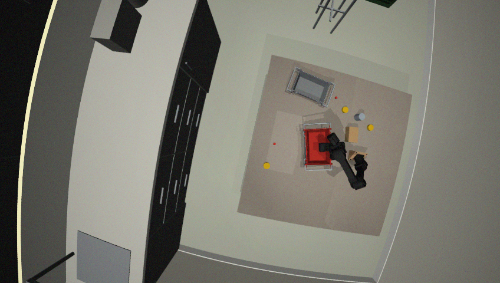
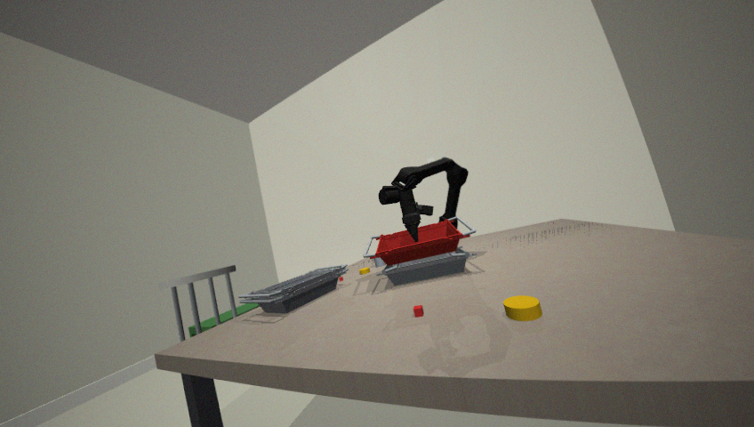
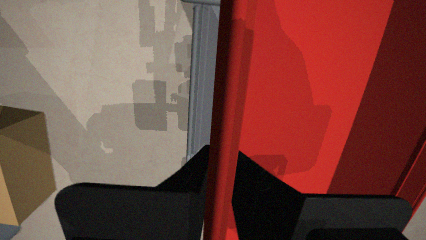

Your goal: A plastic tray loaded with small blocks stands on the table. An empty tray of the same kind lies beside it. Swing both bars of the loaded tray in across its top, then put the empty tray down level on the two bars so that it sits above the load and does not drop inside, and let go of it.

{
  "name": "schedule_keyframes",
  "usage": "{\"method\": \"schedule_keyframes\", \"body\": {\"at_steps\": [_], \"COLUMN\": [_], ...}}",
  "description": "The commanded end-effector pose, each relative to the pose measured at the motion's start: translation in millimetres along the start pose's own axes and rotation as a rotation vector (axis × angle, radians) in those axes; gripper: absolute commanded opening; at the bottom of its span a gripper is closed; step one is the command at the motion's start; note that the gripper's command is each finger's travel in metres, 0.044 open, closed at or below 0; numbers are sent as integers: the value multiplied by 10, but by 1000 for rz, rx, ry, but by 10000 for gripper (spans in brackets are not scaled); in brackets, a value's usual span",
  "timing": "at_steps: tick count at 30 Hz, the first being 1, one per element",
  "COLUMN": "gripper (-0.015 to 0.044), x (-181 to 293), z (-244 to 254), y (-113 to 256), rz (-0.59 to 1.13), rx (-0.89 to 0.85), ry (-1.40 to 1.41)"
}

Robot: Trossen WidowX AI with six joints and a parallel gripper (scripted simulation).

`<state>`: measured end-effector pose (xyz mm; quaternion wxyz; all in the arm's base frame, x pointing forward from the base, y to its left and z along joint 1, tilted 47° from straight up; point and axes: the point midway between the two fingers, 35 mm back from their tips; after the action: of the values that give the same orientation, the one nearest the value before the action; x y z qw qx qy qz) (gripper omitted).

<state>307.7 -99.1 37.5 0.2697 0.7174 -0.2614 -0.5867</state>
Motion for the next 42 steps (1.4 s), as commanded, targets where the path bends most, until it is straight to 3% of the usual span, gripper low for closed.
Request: {"method": "schedule_keyframes", "body": {"at_steps": [1,42], "gripper": [0,0], "x": [-34,-52], "z": [46,79], "y": [-56,-135], "rz": [-8,-8], "rx": [-33,-33], "ry": [-13,-13]}}
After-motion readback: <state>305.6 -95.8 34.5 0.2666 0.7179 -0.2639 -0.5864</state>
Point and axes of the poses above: the point midway between the two fingers, 35 mm back from their tips, its own y axis back along the fingers, its own z axis across the jaws, x = y × z, and after that the axes turned 2 degrees about -y, right-handed
